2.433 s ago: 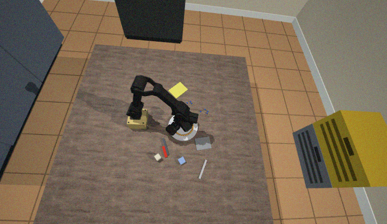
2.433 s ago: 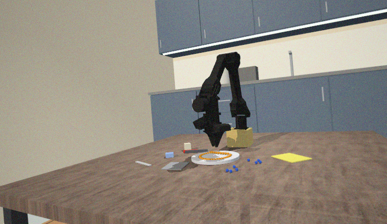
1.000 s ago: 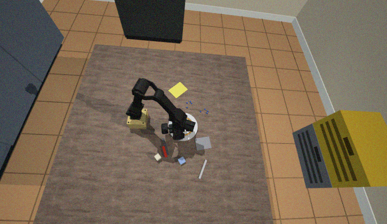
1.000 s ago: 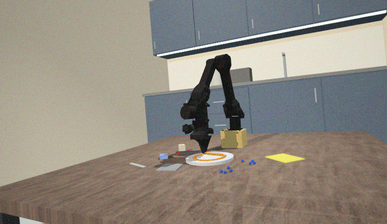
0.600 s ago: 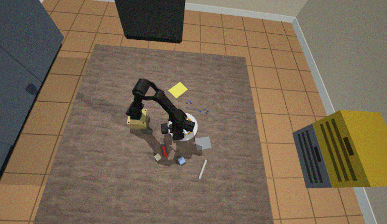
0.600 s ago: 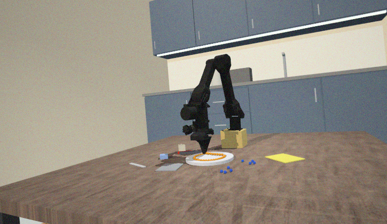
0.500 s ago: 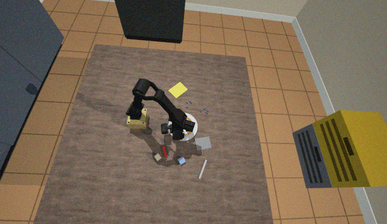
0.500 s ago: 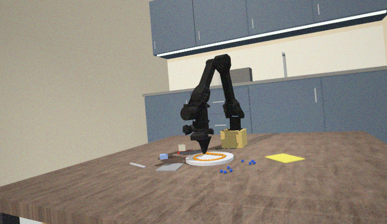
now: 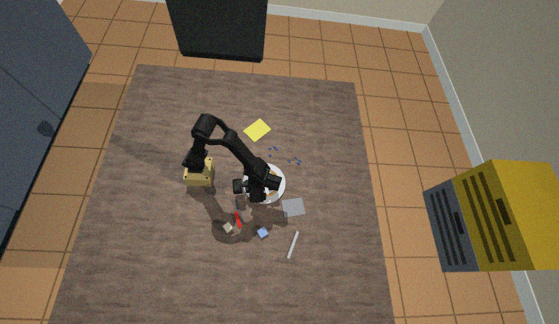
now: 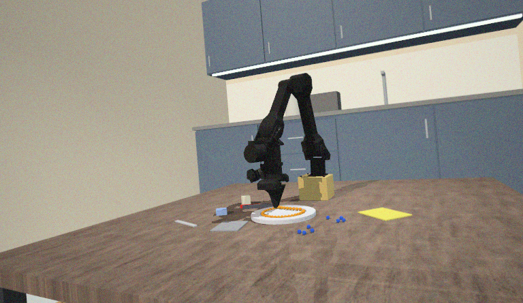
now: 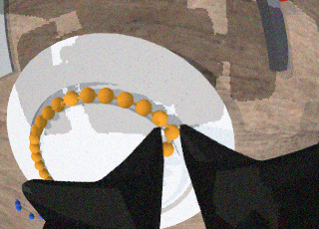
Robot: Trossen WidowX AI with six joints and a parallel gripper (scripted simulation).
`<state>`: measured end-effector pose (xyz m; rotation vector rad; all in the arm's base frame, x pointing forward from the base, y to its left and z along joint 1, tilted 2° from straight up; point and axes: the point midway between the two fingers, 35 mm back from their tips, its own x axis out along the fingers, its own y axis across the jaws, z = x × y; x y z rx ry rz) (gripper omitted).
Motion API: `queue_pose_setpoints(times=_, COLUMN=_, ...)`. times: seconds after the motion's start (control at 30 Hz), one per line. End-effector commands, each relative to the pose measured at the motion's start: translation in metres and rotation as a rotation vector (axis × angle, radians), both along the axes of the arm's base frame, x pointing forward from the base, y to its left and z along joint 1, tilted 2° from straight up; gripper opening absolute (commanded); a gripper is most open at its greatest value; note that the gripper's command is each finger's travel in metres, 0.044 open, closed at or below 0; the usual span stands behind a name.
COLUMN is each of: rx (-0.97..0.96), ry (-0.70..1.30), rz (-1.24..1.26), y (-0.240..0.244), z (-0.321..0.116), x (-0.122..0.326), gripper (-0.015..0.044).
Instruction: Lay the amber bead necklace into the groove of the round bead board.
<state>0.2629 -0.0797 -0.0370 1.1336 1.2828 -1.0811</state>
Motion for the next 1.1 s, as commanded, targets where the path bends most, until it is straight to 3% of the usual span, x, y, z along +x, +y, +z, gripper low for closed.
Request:
queue_pose_setpoints(times=0.0, rx=0.004, ry=-0.005, rz=0.0, y=0.0007, z=0.0003, x=0.001, gripper=0.0)
queue_pose_setpoints(times=1.07, rx=0.004, ry=0.002, rz=-0.003, y=-0.0004, z=0.0013, x=-0.002, gripper=0.0)
